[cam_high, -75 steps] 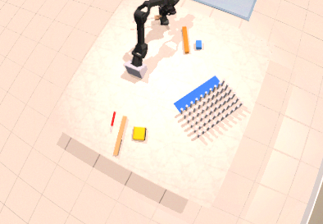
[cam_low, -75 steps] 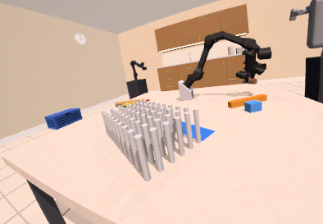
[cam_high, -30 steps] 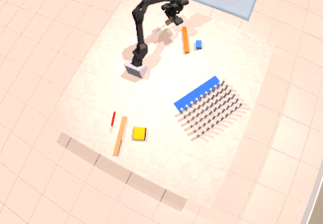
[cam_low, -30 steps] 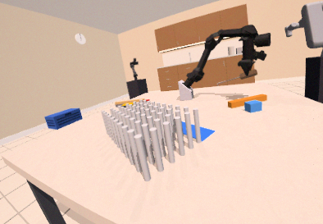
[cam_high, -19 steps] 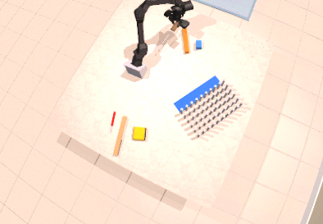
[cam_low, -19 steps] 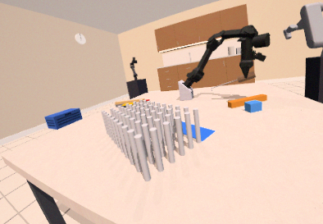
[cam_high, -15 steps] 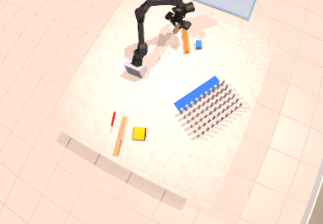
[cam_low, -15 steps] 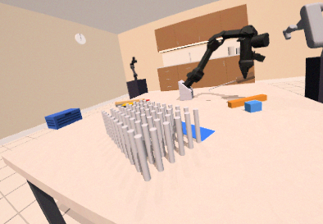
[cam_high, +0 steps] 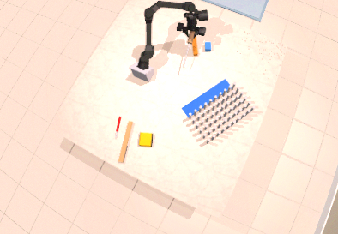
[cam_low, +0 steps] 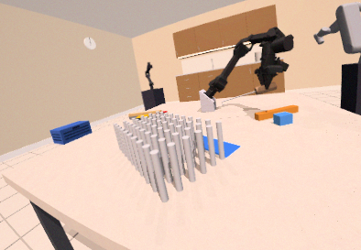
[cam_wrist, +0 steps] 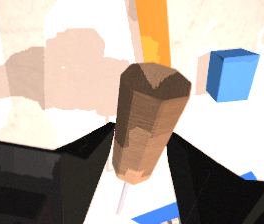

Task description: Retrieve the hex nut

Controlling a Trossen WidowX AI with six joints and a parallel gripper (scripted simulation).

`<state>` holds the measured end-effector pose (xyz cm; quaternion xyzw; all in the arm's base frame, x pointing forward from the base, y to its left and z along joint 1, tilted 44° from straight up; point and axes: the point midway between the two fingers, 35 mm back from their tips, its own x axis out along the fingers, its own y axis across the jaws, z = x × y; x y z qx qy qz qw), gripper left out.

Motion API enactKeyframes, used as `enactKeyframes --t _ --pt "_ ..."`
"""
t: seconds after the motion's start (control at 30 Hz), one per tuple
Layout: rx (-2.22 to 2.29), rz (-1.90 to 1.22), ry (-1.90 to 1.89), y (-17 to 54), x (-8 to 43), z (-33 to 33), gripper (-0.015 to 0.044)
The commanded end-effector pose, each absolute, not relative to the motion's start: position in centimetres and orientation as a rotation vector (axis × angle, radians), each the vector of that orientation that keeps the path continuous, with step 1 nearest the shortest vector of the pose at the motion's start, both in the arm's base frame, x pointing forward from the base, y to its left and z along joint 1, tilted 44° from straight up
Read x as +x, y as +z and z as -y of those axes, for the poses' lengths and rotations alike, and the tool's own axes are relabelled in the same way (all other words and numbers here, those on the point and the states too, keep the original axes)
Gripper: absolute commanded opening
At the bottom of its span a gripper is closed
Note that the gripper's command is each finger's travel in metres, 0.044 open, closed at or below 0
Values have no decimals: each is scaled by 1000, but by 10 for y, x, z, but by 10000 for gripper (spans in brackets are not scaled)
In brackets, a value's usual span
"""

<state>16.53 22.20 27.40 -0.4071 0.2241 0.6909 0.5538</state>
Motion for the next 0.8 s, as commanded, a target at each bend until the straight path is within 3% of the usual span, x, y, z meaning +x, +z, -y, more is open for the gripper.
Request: enactKeyframes --t 0.0,0.77 --pt "-1062 -474 1631 263 185 -210 0" --pt "-1536 -197 1707 215 256 -138 0"
